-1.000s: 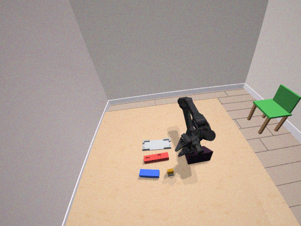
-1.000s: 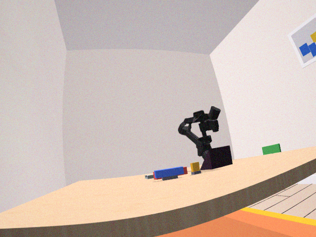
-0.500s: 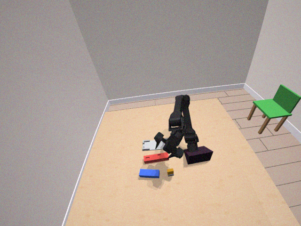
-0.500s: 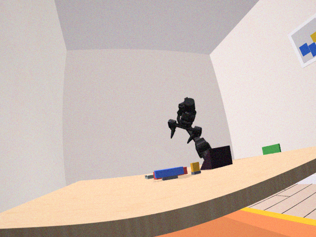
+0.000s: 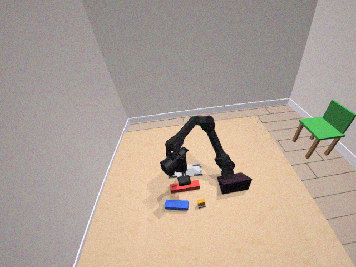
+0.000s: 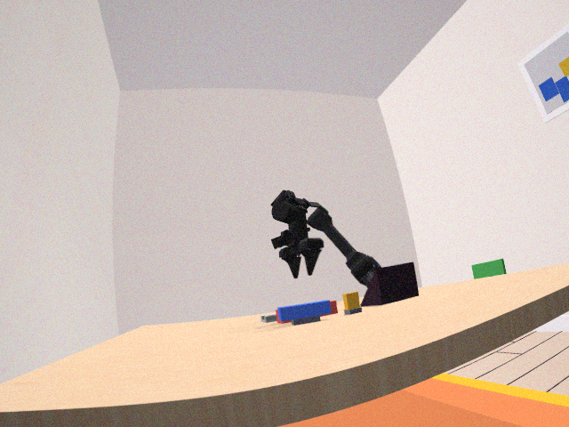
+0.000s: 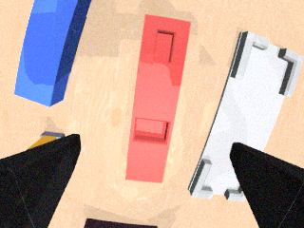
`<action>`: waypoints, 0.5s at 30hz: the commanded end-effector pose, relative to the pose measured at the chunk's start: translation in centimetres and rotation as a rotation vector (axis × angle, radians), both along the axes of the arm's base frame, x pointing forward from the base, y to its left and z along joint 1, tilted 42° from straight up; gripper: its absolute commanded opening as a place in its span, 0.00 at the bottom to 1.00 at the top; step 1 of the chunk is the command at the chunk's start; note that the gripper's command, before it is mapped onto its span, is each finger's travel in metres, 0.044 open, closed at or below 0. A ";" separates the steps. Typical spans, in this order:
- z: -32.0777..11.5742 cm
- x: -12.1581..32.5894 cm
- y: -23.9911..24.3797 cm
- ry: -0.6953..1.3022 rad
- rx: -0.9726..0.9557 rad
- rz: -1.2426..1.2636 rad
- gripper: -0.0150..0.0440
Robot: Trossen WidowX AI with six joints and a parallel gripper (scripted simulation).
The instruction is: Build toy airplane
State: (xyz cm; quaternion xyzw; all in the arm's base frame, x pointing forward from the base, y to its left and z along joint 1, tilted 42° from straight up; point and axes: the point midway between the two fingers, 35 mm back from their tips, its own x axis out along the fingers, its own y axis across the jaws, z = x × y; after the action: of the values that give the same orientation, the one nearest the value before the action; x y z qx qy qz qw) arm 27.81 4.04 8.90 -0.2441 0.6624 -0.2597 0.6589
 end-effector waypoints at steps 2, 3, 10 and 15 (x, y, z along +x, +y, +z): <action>0.0 0.1 -0.5 -0.010 0.009 -0.086 1.00; 0.0 0.1 -0.5 -0.010 0.009 -0.086 1.00; -2.5 0.0 -2.6 -0.011 0.009 -0.086 1.00; -4.0 -0.2 -4.0 -0.011 0.007 -0.086 1.00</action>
State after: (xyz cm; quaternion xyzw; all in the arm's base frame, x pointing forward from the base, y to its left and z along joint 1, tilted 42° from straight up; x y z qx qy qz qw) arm 27.65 0.79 5.73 -0.2093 0.6726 -0.2873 0.6491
